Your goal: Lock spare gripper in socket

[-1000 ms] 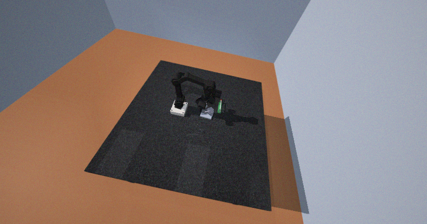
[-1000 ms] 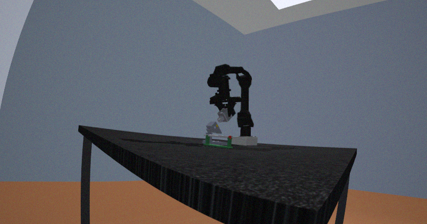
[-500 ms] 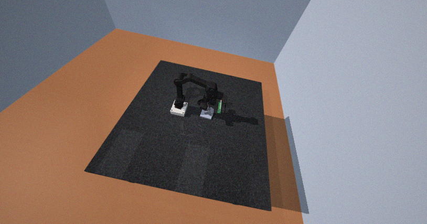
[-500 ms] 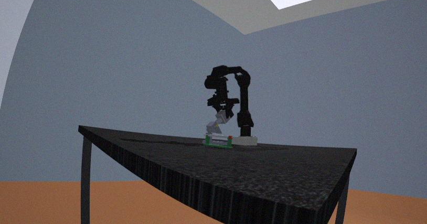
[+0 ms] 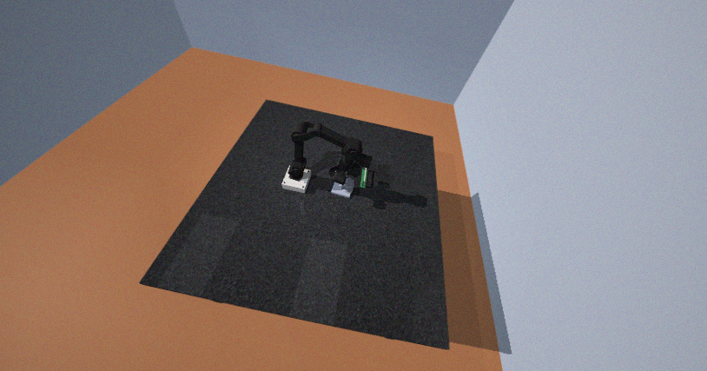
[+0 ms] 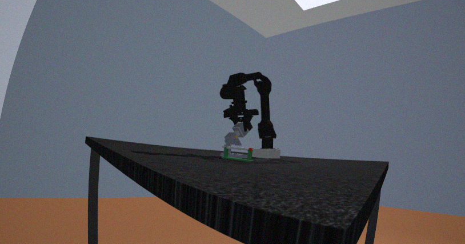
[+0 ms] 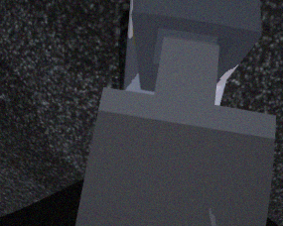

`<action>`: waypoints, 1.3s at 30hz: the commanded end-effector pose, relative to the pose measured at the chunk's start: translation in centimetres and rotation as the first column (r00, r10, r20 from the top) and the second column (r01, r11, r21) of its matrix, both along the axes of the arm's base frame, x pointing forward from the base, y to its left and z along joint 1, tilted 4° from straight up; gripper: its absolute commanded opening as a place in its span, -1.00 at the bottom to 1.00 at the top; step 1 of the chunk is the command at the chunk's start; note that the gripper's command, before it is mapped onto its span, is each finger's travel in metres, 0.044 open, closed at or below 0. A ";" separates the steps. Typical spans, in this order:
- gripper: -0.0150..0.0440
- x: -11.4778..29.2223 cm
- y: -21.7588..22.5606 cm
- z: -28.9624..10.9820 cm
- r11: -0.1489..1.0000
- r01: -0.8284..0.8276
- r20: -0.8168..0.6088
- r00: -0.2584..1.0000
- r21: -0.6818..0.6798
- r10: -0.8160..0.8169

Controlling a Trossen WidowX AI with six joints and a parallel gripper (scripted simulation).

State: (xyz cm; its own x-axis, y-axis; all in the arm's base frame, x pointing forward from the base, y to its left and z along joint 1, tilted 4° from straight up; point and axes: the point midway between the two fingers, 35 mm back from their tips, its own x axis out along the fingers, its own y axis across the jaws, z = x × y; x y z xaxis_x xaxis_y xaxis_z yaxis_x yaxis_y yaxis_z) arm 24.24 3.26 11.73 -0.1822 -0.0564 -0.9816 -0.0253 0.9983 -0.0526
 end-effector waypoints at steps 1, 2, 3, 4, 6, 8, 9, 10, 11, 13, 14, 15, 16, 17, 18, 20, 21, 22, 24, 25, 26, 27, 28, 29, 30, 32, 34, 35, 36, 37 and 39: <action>-0.49 0.6 0.0 -0.2 1.000 -0.004 0.007 1.000 -0.001 0.004; -0.49 0.7 0.0 -0.3 1.000 -0.004 0.007 1.000 -0.002 0.004; -0.49 0.8 -0.1 -0.4 1.000 -0.004 0.007 1.000 -0.002 0.004; -0.49 0.8 -0.1 -0.4 1.000 -0.004 0.007 1.000 -0.002 0.004; -0.49 1.0 -0.1 -0.6 1.000 -0.003 0.008 1.000 -0.002 0.004; -0.49 1.2 -0.1 -0.7 1.000 -0.003 0.008 1.000 -0.002 0.003; -0.49 1.3 -0.1 -0.8 1.000 -0.003 0.008 1.000 -0.003 0.003; -0.49 1.4 -0.1 -0.9 1.000 -0.003 0.009 1.000 -0.003 0.003; -0.49 1.5 -0.1 -1.0 1.000 -0.003 0.009 1.000 -0.003 0.003; -0.49 1.7 -0.1 -1.1 1.000 -0.003 0.009 1.000 -0.003 0.003; -0.49 1.8 -0.1 -1.2 1.000 -0.003 0.009 1.000 -0.003 0.003; -0.49 1.9 -0.1 -1.3 1.000 -0.002 0.010 1.000 -0.004 0.003; -0.49 2.0 -0.1 -1.3 1.000 -0.002 0.010 1.000 -0.004 0.002; -0.49 2.1 -0.1 -1.4 1.000 -0.002 0.010 1.000 -0.004 0.002; -0.49 2.2 -0.1 -1.5 1.000 -0.002 0.010 1.000 -0.004 0.002; -0.49 2.3 -0.1 -1.6 1.000 -0.002 0.011 1.000 -0.004 0.002; -0.49 2.4 -0.1 -1.7 1.000 -0.002 0.011 1.000 -0.004 0.002; -0.49 2.5 -0.1 -1.8 1.000 -0.002 0.011 1.000 -0.004 0.002; -0.49 2.6 -0.1 -1.8 1.000 -0.002 0.011 1.000 -0.004 0.002; -0.49 2.6 -0.1 -1.8 1.000 -0.002 0.011 1.000 -0.004 0.002; -0.49 2.6 -0.1 -1.8 1.000 -0.002 0.011 1.000 -0.004 0.002; -0.49 2.1 -0.1 -1.8 1.000 0.002 -0.001 1.000 -0.004 -0.002; -0.49 2.1 -0.1 -1.8 1.000 0.002 -0.001 1.000 -0.004 -0.002; -0.49 2.1 -0.1 -1.8 1.000 0.002 -0.001 1.000 -0.004 -0.002; -0.49 2.1 -0.1 -1.8 1.000 0.002 -0.001 1.000 -0.004 -0.002; -0.49 2.1 -0.1 -1.8 1.000 0.002 -0.001 1.000 -0.004 -0.002; -0.49 2.1 -0.1 -1.8 1.000 0.002 -0.001 1.000 -0.004 -0.002; -0.49 2.1 -0.1 -1.8 1.000 0.002 -0.001 1.000 -0.004 -0.002; -0.49 2.1 -0.1 -1.8 1.000 0.002 -0.001 1.000 -0.004 -0.002; -0.40 2.1 -0.1 -1.8 1.000 0.002 -0.001 1.000 -0.004 -0.002; -0.22 2.1 -0.1 -1.8 1.000 0.002 -0.001 1.000 -0.004 -0.002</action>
State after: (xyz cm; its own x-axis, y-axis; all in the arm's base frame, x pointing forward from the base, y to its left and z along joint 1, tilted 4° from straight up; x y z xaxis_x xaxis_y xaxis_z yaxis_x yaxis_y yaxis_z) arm 26.35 3.18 9.89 -0.1860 -0.0598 -0.9807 -0.0237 0.9981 -0.0564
